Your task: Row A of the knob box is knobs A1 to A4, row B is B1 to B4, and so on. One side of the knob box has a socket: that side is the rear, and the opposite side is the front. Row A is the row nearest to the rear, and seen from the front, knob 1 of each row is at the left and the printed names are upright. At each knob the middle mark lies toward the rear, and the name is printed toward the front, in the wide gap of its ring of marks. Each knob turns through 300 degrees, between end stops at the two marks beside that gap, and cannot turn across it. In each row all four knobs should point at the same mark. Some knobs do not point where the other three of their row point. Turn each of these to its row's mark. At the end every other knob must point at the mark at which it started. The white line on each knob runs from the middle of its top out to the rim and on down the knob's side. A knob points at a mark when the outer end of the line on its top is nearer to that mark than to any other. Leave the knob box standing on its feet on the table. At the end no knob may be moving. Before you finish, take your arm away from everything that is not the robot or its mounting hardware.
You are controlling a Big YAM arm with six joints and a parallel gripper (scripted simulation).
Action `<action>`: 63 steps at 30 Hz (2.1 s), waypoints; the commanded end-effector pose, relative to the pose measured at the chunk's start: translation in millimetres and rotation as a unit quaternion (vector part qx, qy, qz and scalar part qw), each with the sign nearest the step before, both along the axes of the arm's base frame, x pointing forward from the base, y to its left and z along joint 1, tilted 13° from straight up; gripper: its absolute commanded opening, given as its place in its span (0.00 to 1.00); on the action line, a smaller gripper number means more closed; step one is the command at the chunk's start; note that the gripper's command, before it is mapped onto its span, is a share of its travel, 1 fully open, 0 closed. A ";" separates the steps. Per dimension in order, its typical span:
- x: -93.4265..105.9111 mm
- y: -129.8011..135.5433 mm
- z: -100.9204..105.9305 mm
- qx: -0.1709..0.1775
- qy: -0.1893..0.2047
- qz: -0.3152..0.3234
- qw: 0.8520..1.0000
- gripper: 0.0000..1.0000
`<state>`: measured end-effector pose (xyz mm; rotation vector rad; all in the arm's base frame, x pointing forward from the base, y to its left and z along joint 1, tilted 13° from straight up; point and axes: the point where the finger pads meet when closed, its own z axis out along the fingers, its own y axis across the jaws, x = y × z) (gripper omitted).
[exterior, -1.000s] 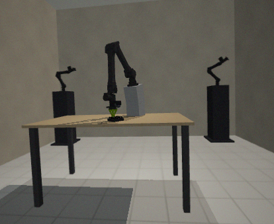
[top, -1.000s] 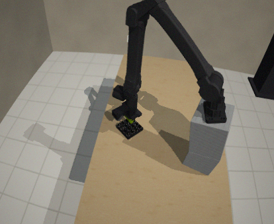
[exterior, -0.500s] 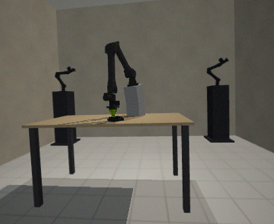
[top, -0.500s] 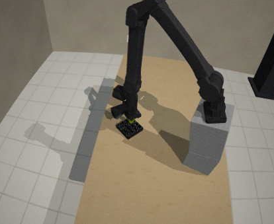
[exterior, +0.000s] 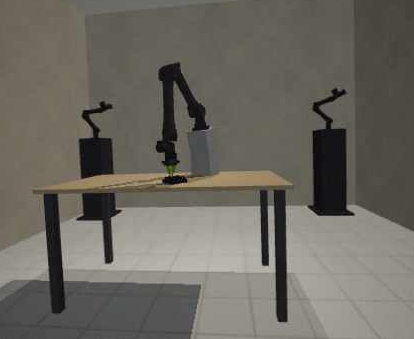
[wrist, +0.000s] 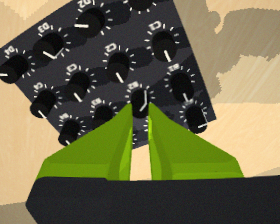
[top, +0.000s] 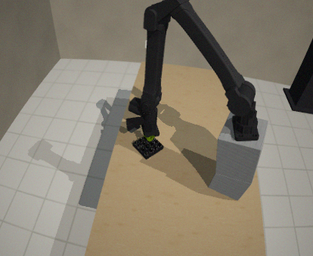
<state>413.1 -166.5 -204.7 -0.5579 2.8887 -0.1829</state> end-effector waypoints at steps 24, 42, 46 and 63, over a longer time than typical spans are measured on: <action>4.7 -3.6 -3.5 0.064 -0.031 -0.309 0.949 0.08; 4.3 -4.6 -3.5 0.097 -0.044 -0.459 0.882 0.08; 4.2 -4.6 -3.5 0.102 -0.046 -0.484 0.868 0.08; 4.2 -4.6 -3.6 0.113 -0.051 -0.534 0.836 0.08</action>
